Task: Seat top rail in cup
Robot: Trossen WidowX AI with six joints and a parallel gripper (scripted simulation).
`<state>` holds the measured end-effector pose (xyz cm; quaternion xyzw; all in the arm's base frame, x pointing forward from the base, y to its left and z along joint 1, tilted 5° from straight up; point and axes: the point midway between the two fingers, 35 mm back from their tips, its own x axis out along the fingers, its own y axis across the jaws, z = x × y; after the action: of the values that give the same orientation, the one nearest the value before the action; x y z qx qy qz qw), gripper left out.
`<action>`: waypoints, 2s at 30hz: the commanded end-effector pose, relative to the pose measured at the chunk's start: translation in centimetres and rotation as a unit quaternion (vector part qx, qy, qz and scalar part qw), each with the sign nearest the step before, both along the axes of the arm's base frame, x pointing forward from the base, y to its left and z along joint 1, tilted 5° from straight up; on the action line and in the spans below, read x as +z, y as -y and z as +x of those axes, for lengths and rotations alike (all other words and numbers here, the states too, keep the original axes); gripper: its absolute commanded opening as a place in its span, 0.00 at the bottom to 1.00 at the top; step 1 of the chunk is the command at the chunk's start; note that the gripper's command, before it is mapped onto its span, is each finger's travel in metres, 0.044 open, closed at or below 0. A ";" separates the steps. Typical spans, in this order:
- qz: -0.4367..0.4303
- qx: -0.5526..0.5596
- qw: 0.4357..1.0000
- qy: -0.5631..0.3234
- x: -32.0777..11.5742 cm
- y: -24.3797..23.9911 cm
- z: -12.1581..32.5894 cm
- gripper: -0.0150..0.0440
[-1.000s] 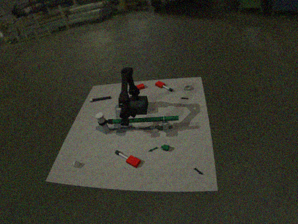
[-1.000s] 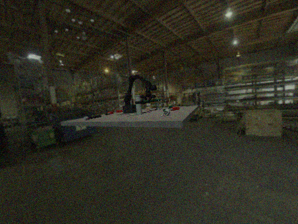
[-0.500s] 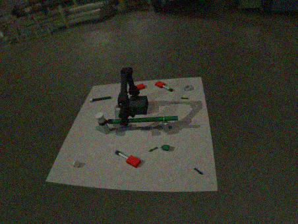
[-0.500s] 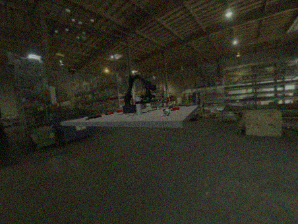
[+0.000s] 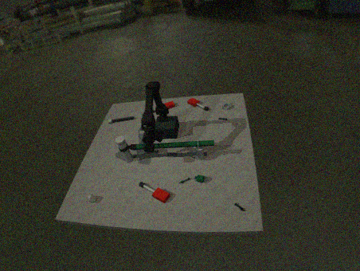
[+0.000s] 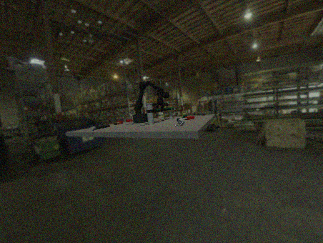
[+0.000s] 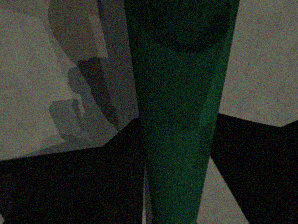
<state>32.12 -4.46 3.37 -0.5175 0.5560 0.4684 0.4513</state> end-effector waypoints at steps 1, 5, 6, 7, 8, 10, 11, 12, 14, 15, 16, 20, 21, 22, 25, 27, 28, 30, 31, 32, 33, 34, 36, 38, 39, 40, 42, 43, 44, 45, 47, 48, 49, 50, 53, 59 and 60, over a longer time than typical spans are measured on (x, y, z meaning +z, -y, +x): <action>-0.005 0.001 1.000 0.001 0.2 0.4 0.0 0.25; -0.005 0.001 1.000 0.001 0.2 0.5 0.0 0.25; -0.006 0.001 1.000 0.001 0.2 0.6 0.0 0.25; -0.006 0.001 1.000 0.001 0.2 0.6 0.0 0.25; -0.006 0.001 1.000 0.001 0.2 0.7 0.0 0.25; -0.006 0.001 1.000 0.001 0.2 0.7 0.0 0.25; -0.006 0.001 1.000 0.001 0.2 0.8 0.0 0.25; -0.006 0.001 1.000 0.001 0.2 0.8 0.0 0.25; -0.006 0.001 1.000 0.001 0.2 0.9 -0.1 0.25; -0.006 0.001 1.000 0.001 0.2 0.9 -0.1 0.25; -0.006 0.001 1.000 0.001 0.2 0.9 -0.1 0.25; 0.000 0.000 1.000 0.000 0.0 0.6 0.0 0.25; 0.000 0.000 1.000 0.000 0.0 0.6 0.0 0.25; 0.000 0.000 1.000 0.000 0.0 0.6 0.0 0.25; 0.000 0.000 1.000 0.000 0.0 0.6 0.0 0.25; 0.000 0.000 1.000 0.000 0.0 0.6 0.0 0.34; 0.000 0.000 1.000 0.000 0.0 0.6 0.0 0.39; 0.000 0.000 1.000 0.000 0.0 0.6 0.0 0.48; 0.000 0.000 1.000 0.000 0.0 0.6 0.0 0.52; 0.000 0.000 1.000 0.000 0.0 0.6 0.0 0.57; 0.000 0.000 1.000 0.000 0.0 0.6 0.0 0.61; 0.000 0.000 1.000 0.000 0.0 0.6 0.0 0.65; 0.000 0.000 1.000 0.000 0.2 0.4 0.0 0.74; 0.000 0.000 1.000 0.000 0.7 0.0 0.1 0.83; 0.000 0.000 1.000 0.000 1.1 -0.3 0.1 0.88; 0.001 0.000 1.000 0.000 1.5 -0.7 0.2 0.92; 0.001 0.000 1.000 0.000 2.5 -1.5 0.3 1.00; 0.001 0.000 1.000 0.000 3.0 -2.0 0.3 1.00; 0.001 0.000 1.000 0.000 3.5 -2.4 0.3 1.00; 0.002 0.000 1.000 0.000 4.0 -2.8 0.3 1.00; 0.002 0.000 1.000 0.000 4.3 -3.1 0.3 1.00; 0.002 0.000 1.000 0.000 4.3 -3.1 0.3 1.00; 0.002 0.000 1.000 0.000 4.3 -3.1 0.3 1.00; -0.001 0.005 1.000 0.001 4.2 -2.9 0.4 1.00; 0.000 0.005 1.000 0.001 6.1 -3.2 0.4 1.00; 0.000 0.005 1.000 0.001 9.0 -3.6 0.2 1.00; 0.000 0.005 1.000 0.001 9.0 -3.6 0.2 1.00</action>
<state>32.52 -0.88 11.99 -0.5238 0.5509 0.4694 0.4491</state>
